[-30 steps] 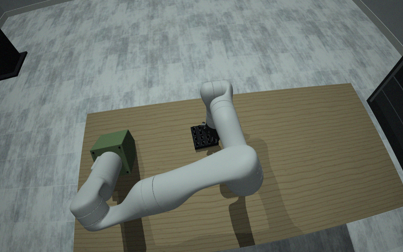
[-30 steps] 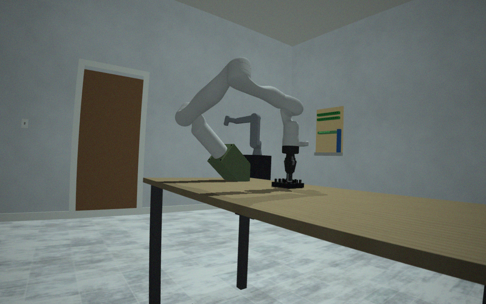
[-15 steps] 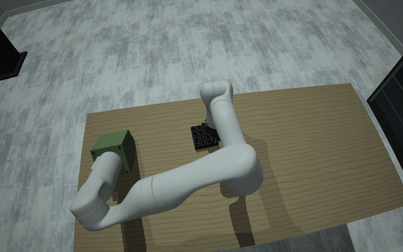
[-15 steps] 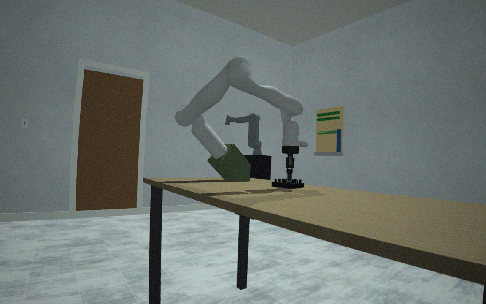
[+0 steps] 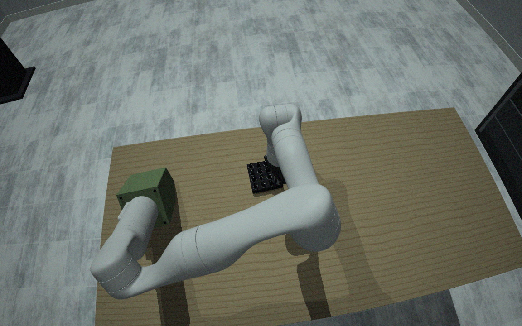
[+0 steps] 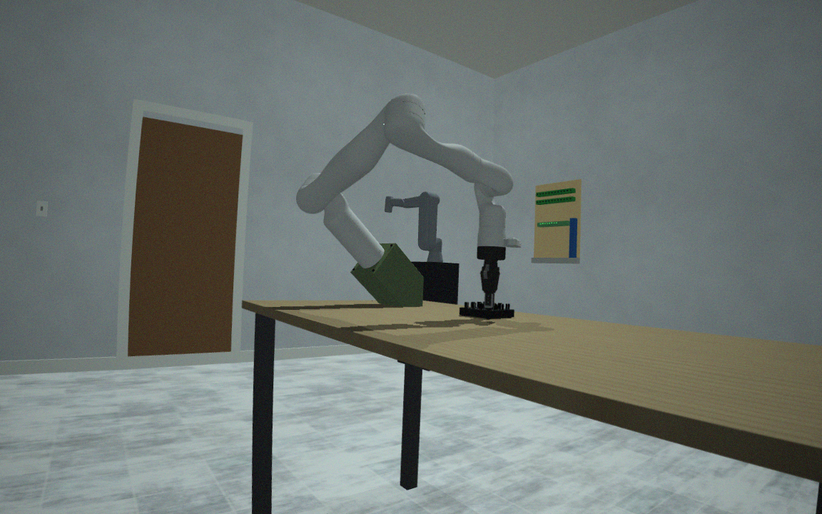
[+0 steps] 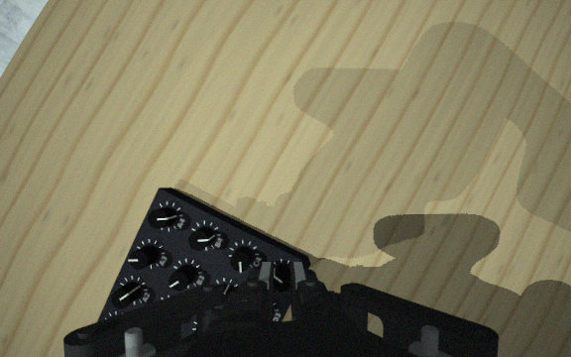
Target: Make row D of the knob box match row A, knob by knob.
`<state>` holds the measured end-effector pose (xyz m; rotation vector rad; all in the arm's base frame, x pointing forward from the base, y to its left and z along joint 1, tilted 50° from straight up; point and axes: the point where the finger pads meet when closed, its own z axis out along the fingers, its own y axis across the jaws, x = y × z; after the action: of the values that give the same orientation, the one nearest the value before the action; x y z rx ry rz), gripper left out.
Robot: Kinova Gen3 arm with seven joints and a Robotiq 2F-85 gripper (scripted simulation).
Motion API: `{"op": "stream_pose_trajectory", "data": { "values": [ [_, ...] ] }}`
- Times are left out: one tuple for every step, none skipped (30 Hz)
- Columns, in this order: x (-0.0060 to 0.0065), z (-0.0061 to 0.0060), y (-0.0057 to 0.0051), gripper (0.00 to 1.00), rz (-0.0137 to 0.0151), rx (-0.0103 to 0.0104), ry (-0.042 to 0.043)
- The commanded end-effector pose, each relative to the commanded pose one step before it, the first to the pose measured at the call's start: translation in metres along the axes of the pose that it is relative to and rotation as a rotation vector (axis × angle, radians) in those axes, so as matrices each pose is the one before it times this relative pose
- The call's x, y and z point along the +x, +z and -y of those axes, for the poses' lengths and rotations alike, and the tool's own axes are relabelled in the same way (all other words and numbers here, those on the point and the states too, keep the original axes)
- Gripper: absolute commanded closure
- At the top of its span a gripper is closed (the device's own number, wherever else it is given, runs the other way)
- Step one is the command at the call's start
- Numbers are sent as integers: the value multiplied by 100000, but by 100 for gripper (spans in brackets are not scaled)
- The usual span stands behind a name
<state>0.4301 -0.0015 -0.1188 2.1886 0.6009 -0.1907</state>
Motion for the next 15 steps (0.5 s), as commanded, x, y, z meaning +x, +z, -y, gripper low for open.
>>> {"op": "stream_pose_trajectory", "data": {
  "values": [
    [59,-4,-93,92,-259,-114,3182],
    [0,0,0,92,0,0,1641],
    [0,0,0,92,0,0,1621],
    [0,0,0,92,0,0,1600],
    [0,0,0,92,0,0,1577],
    [0,0,0,92,0,0,1555],
    [0,0,0,92,0,0,1531],
    [0,0,0,92,0,0,1506],
    [0,0,0,92,0,0,1481],
    [0,0,0,92,0,0,1455],
    [0,0,0,92,0,0,1428],
    [0,0,0,92,0,0,0],
    [0,0,0,92,0,0,0],
    [0,0,0,92,0,0,1401],
    [0,0,0,92,0,0,1373]
  ]
}}
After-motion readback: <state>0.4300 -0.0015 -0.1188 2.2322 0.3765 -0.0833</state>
